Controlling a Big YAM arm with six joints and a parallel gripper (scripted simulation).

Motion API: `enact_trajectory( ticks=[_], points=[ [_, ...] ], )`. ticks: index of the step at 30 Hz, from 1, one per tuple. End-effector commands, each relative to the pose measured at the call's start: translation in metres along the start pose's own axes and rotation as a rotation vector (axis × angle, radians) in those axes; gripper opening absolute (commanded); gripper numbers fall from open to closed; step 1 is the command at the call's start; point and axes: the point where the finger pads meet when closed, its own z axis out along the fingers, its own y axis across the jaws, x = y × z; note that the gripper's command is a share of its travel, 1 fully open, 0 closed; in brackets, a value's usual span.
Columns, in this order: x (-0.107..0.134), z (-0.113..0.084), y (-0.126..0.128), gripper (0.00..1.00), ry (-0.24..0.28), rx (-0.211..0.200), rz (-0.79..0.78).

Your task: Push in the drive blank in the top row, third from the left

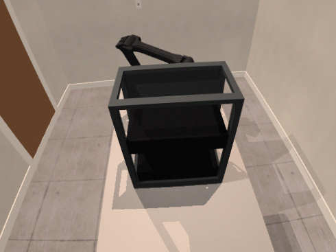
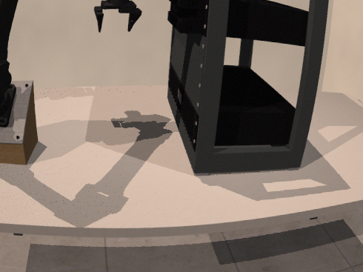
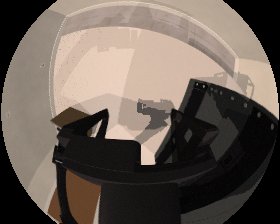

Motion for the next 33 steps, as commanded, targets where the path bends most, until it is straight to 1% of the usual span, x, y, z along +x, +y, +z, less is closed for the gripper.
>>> enact_trajectory(
  ticks=[1, 5, 7, 8, 9, 16, 22, 24, 33],
  points=[
    [-0.011, -0.016, -0.002, 1.00, -0.029, 0.075, 0.053],
    [-0.011, -0.017, -0.005, 1.00, -0.047, 0.123, 0.103],
    [-0.011, -0.017, -0.005, 1.00, -0.047, 0.123, 0.103],
    [-0.012, -0.013, -0.005, 1.00, -0.045, 0.129, 0.114],
    [-0.011, -0.018, -0.006, 1.00, -0.057, 0.149, 0.131],
    [-0.011, -0.022, -0.011, 1.00, -0.105, 0.248, 0.243],
    [-0.009, -0.028, -0.015, 1.00, -0.162, 0.340, 0.356],
    [-0.009, -0.028, -0.015, 1.00, -0.162, 0.340, 0.356],
    [-0.004, -0.041, -0.019, 1.00, -0.279, 0.484, 0.552]
  ],
)
